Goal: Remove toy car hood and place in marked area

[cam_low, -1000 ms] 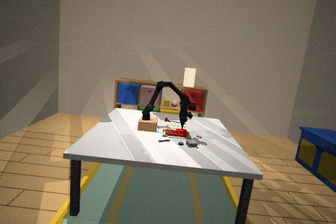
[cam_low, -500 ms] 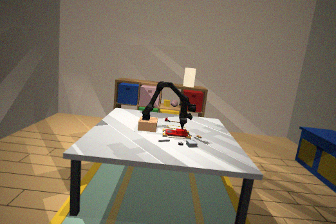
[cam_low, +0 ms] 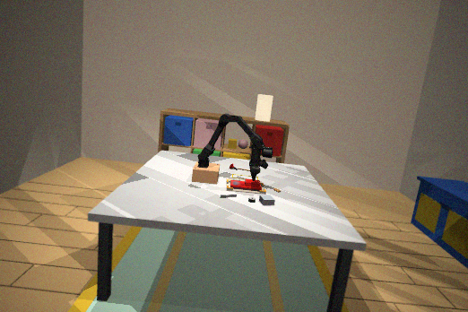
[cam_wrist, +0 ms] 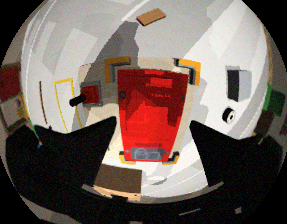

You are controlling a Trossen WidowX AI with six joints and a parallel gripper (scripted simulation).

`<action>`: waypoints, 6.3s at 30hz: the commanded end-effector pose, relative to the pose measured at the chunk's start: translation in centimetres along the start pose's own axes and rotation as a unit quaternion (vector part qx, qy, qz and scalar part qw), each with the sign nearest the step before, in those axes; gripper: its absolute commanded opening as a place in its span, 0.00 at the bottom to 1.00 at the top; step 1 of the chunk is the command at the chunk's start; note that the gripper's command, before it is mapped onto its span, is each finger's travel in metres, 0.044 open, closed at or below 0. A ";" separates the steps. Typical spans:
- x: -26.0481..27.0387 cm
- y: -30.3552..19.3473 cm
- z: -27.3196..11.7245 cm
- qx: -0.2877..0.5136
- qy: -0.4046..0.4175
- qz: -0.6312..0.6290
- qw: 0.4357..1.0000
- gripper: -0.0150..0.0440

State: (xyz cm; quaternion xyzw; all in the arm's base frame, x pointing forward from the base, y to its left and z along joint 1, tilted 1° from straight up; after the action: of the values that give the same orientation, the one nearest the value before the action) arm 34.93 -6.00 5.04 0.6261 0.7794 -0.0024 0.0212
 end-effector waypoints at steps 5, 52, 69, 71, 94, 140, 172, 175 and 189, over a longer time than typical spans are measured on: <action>0.1 0.0 0.9 0.002 0.003 -0.002 1.000 1.00; 0.2 0.0 3.2 0.002 0.003 -0.002 1.000 1.00; 0.1 0.0 3.1 0.002 0.001 0.000 1.000 0.73; 0.1 0.0 3.1 0.002 0.001 0.000 1.000 0.68; 0.1 0.0 1.7 0.002 0.001 0.000 1.000 0.25; 2.7 0.6 -3.3 0.004 0.001 -0.003 1.000 0.25; 18.4 0.5 -4.2 0.002 0.010 -0.001 1.000 0.25; 19.8 0.2 -4.3 0.002 0.011 0.000 1.000 0.25; 22.4 -0.6 -4.2 0.002 0.013 0.000 1.000 0.25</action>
State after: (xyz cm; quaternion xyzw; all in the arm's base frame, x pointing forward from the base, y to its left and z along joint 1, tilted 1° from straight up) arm 29.40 15.64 8.35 0.6243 0.7811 -0.0010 0.0095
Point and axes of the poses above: the point midway between the two fingers, 35 mm back from their tips, its own z axis out along the fingers, its own x axis across the jaws, y = z × x, the point moved 3 cm from there along -z, back along the fingers, and after that the axes turned 8 degrees about -z, right-handed, at the moved point
